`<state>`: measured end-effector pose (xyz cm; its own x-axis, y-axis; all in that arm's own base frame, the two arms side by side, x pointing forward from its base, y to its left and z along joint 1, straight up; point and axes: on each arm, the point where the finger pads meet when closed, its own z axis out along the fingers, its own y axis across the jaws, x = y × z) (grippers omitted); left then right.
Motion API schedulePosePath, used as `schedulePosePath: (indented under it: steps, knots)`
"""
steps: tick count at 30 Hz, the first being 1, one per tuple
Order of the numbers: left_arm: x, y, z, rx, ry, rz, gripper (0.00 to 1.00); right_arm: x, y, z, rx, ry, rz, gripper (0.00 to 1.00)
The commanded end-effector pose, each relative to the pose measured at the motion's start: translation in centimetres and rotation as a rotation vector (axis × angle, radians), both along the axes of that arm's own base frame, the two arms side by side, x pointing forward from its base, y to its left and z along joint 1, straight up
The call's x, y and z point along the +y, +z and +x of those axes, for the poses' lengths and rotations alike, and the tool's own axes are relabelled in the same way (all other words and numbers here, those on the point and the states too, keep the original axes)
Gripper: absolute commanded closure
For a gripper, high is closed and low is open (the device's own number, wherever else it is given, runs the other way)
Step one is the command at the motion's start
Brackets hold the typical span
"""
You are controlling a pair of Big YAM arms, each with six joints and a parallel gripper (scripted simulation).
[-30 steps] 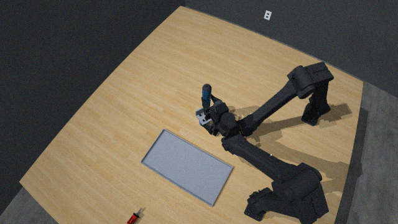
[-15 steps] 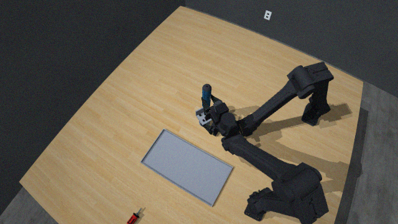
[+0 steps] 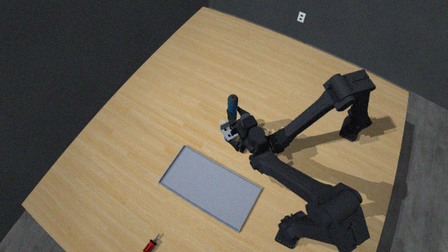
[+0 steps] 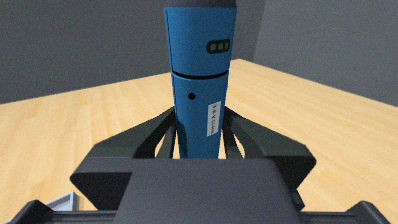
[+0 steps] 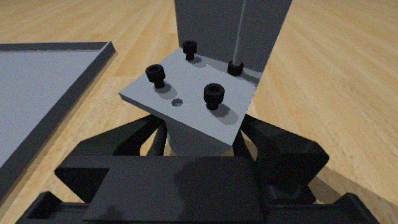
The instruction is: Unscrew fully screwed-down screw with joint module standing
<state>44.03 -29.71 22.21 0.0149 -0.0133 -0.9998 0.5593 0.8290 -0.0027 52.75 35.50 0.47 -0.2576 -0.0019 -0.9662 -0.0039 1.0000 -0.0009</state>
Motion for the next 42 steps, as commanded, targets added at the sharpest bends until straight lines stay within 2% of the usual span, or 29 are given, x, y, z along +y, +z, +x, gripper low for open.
schedulePosePath:
  steps: [1, 9, 10, 12, 13, 26, 27, 28, 29, 42]
  knots:
    - [-0.4, 1.6, 0.5, -0.033, -0.002, -0.026, 0.58, 0.8, 0.0, 0.9, -0.009, 0.002, 0.012, 0.41]
    - [-0.4, 1.6, 0.5, -0.033, -0.002, -0.026, 0.58, 0.8, 0.0, 0.9, -0.009, 0.002, 0.012, 0.41]
    - [-0.3, 0.0, 0.0, -0.008, -0.006, -0.022, 0.58, 0.8, 0.0, 0.9, -0.009, 0.002, 0.012, 0.41]
    - [-0.4, 0.2, 0.1, -0.013, -0.006, -0.025, 0.58, 0.8, 0.0, 0.9, -0.009, 0.002, 0.012, 0.41]
    - [-0.4, 1.5, 0.5, -0.033, -0.002, -0.026, 0.58, 0.8, 0.0, 0.9, -0.009, 0.002, 0.012, 0.41]
    - [-0.4, 1.5, 0.5, -0.033, -0.002, -0.026, 0.58, 0.8, 0.0, 0.9, -0.009, 0.002, 0.012, 0.41]
    - [-0.3, 0.2, 0.1, -0.012, -0.006, -0.025, 0.58, 0.8, 0.0, 0.9, -0.009, 0.002, 0.012, 0.41]
    - [-0.3, 0.1, 0.1, -0.011, -0.006, -0.024, 0.58, 0.8, 0.0, 0.9, -0.009, 0.002, 0.012, 0.41]
    - [-0.4, 1.5, 0.5, -0.033, -0.002, -0.026, 0.58, 0.8, 0.0, 0.9, -0.009, 0.002, 0.012, 0.41]
    - [-0.4, 1.5, 0.5, -0.033, -0.002, -0.026, 0.58, 0.8, 0.0, 0.9, -0.009, 0.002, 0.012, 0.41]
